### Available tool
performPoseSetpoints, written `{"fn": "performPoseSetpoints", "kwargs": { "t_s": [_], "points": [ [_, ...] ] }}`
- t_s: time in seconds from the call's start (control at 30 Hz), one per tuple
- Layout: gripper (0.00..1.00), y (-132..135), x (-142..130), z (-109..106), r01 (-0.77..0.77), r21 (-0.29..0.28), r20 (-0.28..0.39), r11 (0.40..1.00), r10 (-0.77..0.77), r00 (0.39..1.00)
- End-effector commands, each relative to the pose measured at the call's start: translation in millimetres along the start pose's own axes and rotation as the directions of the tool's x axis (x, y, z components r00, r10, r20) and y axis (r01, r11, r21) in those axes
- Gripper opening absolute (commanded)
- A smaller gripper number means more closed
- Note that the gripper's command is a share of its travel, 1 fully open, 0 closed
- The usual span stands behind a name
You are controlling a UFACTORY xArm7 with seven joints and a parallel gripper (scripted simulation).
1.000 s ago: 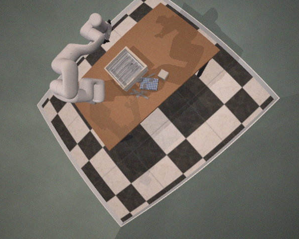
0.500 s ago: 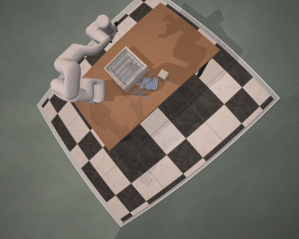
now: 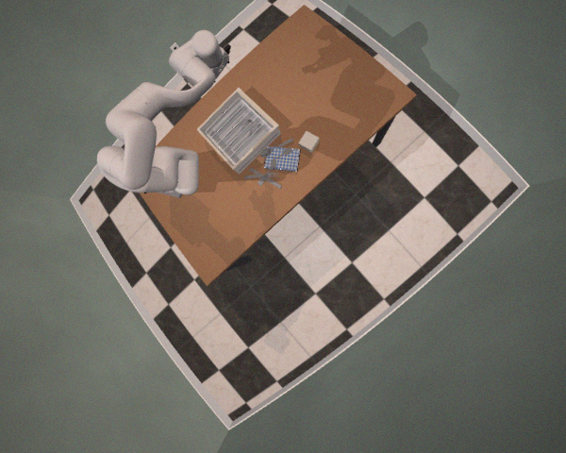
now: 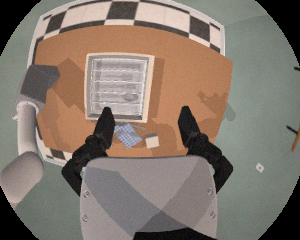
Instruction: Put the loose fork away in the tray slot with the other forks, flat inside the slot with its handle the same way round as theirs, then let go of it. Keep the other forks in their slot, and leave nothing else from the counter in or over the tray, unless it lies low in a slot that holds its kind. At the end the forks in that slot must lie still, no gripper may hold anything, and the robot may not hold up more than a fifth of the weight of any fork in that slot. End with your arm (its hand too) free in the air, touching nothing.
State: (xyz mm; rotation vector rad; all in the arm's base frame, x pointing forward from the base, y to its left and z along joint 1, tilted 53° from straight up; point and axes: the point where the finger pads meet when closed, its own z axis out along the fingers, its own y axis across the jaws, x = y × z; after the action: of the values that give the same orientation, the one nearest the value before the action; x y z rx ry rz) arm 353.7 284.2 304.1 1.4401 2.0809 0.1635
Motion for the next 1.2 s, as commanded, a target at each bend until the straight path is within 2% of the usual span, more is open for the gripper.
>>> {"fn": "performPoseSetpoints", "kwargs": {
  "t_s": [0.0,0.33,0.37,0.67,0.7,1.0,1.03,1.17],
  "points": [
    [1.00,4.3,-17.6,-3.6,-0.121,0.015,-0.025,0.993,0.121,0.992],
    [1.00,4.3,-17.6,-3.6,-0.121,0.015,-0.025,0.993,0.121,0.992],
    [1.00,6.3,-36.0,-3.7,-0.239,0.041,-0.044,0.970,0.241,0.970],
    [1.00,6.3,-36.0,-3.7,-0.239,0.041,-0.044,0.970,0.241,0.970],
    [1.00,7.1,-54.5,-1.9,-0.354,0.074,-0.057,0.933,0.358,0.932],
    [1.00,7.1,-54.5,-1.9,-0.354,0.074,-0.057,0.933,0.358,0.932],
    [1.00,6.6,-72.8,1.7,-0.462,0.112,-0.061,0.880,0.470,0.880],
    [1.00,6.6,-72.8,1.7,-0.462,0.112,-0.061,0.880,0.470,0.880]
  ]
}}
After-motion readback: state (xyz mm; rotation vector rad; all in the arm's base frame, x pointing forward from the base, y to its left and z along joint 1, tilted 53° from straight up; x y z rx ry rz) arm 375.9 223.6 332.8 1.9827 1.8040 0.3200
